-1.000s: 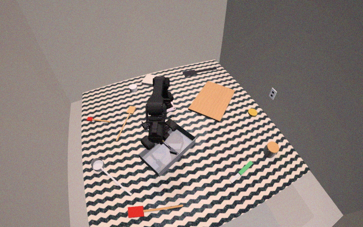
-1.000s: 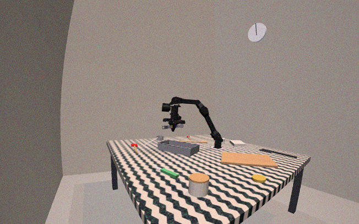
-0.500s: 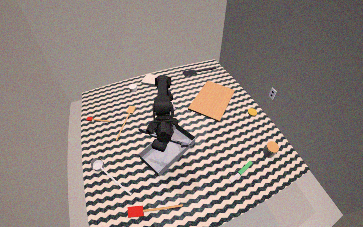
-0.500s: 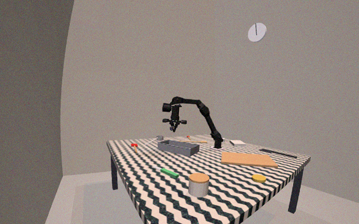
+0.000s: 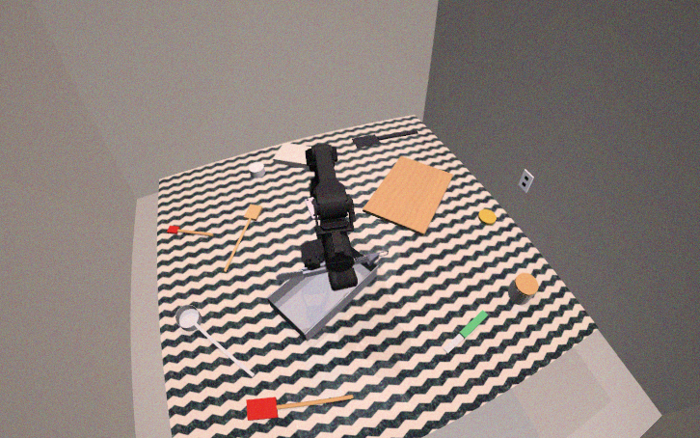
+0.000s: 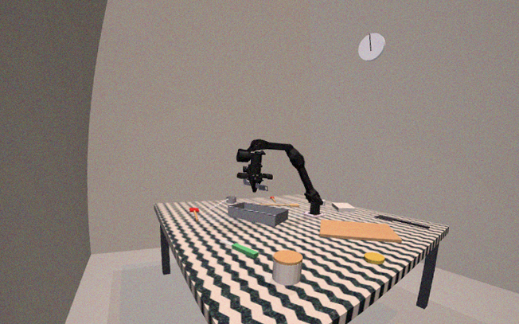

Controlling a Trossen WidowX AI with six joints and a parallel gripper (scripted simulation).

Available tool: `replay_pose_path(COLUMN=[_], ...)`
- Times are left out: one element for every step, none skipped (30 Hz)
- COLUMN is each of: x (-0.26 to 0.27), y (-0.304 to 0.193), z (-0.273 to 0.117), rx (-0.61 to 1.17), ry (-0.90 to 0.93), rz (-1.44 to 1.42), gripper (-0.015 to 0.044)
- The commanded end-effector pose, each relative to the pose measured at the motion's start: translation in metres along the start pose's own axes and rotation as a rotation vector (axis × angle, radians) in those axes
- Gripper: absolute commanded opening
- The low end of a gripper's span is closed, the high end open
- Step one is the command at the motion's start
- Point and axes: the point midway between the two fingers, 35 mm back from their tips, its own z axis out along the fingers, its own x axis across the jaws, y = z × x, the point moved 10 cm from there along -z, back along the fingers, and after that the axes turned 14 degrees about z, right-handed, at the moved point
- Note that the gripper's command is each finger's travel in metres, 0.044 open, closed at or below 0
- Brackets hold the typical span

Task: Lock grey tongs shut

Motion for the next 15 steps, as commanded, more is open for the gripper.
replay_pose_path(x=[-0.003, -0.004, -0.004, -0.005, -0.006, -0.006, -0.007, -0.008, -0.009, -0.009, -0.01, -0.011, -0.012, -0.013, -0.013], y=[-0.009, -0.012, -0.014, -0.016, -0.019, -0.021, -0.024, -0.026, -0.029, -0.031, -0.033, -0.036, -0.038, -0.04, -0.043], z=[-0.002, -0.002, -0.003, -0.003, -0.003, -0.003, -0.003, -0.003, -0.003, -0.003, -0.003, -0.003, -0.003, -0.003, -0.003], rx=[0.003, 0.003, 0.003, 0.004, 0.004, 0.004, 0.005, 0.005, 0.005, 0.006, 0.006, 0.007, 0.007, 0.007, 0.008], ry=[0.007, 0.006, 0.006, 0.006, 0.005, 0.006, 0.005, 0.005, 0.005, 0.005, 0.005, 0.004, 0.004, 0.004, 0.004], rz=[-0.157, -0.199, -0.24, -0.281, -0.322, -0.364, -0.405, -0.446, -0.487, -0.528, -0.57, -0.611, -0.652, -0.693, -0.734], gripper=[-0.015, -0.015, -0.015, -0.015, -0.015, -0.015, -0.015, -0.015, -0.015, -0.015, -0.015, -0.015, -0.015, -0.015, -0.015])
